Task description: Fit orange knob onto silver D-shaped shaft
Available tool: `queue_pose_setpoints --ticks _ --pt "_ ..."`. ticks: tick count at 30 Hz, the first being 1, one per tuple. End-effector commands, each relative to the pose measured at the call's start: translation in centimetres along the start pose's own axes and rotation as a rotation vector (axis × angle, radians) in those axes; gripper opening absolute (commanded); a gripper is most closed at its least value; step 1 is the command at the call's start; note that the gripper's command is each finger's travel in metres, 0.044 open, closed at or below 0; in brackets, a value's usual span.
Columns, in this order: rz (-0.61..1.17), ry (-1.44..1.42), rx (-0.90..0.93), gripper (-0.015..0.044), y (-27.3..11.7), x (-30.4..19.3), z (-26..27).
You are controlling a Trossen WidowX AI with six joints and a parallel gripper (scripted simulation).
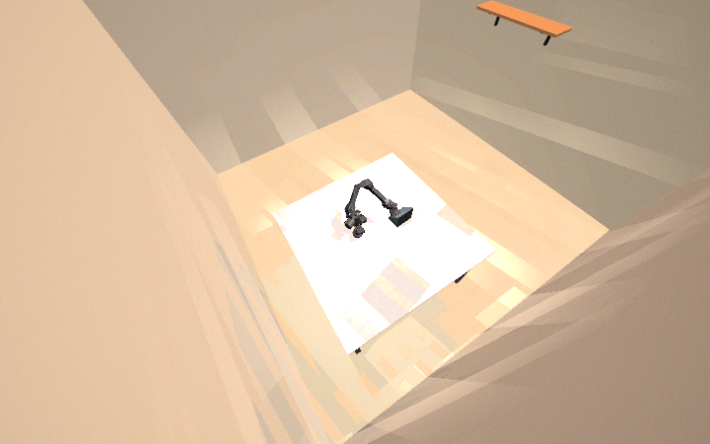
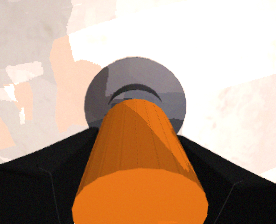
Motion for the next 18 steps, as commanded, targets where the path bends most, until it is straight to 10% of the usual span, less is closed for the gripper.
queue_pose_setpoints --ticks 1,18 --pt "0.002 -0.022 -0.006 0.0000 -0.28 -0.09 -0.06" --pt "0.003 -0.207 -0.005 0.0000 -0.08 -0.03 -0.03"
Point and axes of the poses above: the point midway between the two fingers, 35 mm back from their tips, its own y axis out along the fingers, its own z axis across the jaws, x = y × z, the point moved 9 cm from there along -y, back along the fingers, and after that the axes turned 13 degrees about y, right-handed, at the moved point
